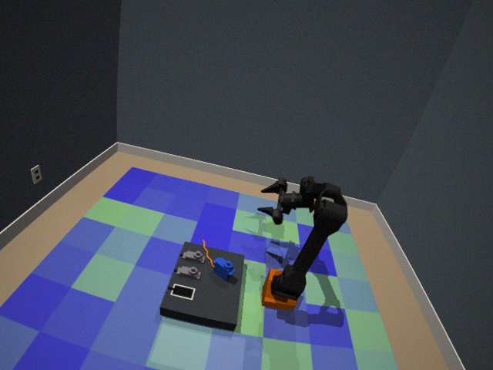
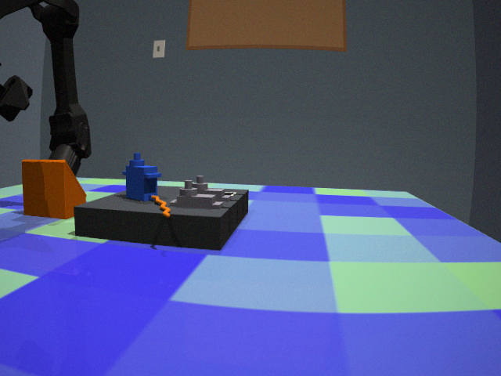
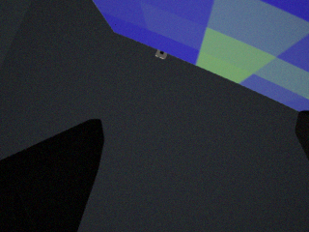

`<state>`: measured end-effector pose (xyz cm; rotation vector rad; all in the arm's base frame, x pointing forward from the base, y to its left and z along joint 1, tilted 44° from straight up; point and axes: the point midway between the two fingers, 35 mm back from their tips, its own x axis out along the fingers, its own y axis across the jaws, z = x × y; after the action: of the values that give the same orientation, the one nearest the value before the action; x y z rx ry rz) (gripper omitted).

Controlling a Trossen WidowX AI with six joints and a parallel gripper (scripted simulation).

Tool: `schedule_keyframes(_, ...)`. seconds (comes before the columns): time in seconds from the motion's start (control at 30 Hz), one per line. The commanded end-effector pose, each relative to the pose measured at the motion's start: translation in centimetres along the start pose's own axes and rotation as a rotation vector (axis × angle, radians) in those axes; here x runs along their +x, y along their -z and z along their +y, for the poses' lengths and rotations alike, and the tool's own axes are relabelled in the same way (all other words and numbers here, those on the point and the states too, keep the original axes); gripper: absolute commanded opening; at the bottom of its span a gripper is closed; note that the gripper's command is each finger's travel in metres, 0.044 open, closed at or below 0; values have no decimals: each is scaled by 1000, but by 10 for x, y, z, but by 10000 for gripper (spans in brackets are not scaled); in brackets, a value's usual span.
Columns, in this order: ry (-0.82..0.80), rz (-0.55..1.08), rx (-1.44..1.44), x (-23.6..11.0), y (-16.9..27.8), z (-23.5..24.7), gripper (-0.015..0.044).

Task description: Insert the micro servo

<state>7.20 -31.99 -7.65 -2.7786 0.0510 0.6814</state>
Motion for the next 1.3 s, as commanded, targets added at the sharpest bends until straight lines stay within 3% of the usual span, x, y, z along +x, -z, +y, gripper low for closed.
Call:
schedule_keyframes(0.0,2,-2,-5,0,0,0,426)
schedule_keyframes(1.27,571,-168,-1000,74,74,-104,440)
